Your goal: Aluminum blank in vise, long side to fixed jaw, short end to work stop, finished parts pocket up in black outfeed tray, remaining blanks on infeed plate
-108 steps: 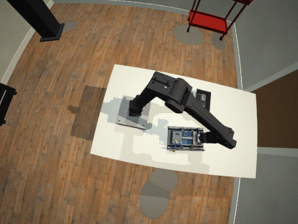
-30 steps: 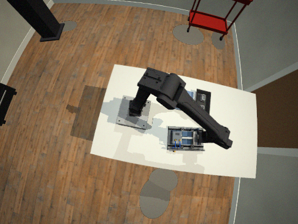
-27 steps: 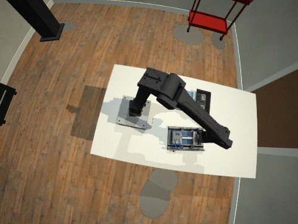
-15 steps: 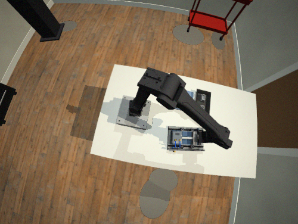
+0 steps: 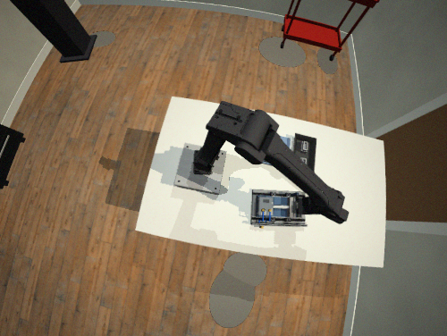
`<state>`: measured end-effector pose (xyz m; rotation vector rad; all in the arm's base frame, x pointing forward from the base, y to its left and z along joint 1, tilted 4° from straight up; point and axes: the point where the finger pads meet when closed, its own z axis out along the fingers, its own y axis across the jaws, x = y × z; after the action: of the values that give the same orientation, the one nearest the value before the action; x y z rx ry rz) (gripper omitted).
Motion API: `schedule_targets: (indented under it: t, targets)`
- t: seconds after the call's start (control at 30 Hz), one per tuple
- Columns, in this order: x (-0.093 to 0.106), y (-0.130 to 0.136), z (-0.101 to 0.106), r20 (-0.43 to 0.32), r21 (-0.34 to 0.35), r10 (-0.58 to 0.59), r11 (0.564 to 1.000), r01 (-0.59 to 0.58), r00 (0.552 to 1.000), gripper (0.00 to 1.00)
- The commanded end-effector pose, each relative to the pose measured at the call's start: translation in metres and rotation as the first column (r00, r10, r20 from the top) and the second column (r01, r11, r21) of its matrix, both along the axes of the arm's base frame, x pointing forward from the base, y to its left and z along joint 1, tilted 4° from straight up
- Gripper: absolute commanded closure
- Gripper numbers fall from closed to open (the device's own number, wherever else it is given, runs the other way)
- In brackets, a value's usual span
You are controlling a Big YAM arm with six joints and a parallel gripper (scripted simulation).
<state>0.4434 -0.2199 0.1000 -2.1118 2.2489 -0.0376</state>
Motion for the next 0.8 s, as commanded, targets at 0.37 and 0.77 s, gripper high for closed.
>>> schedule_targets:
  t: [0.37, 0.77]
  targets:
    - [0.005, 0.001, -0.025, 0.004, 0.0, 0.016, 1.0, -0.016, 1.0, 1.0]
    - [0.009, 0.002, -0.039, 0.014, -0.005, 0.017, 1.0, -0.017, 1.0, 1.0]
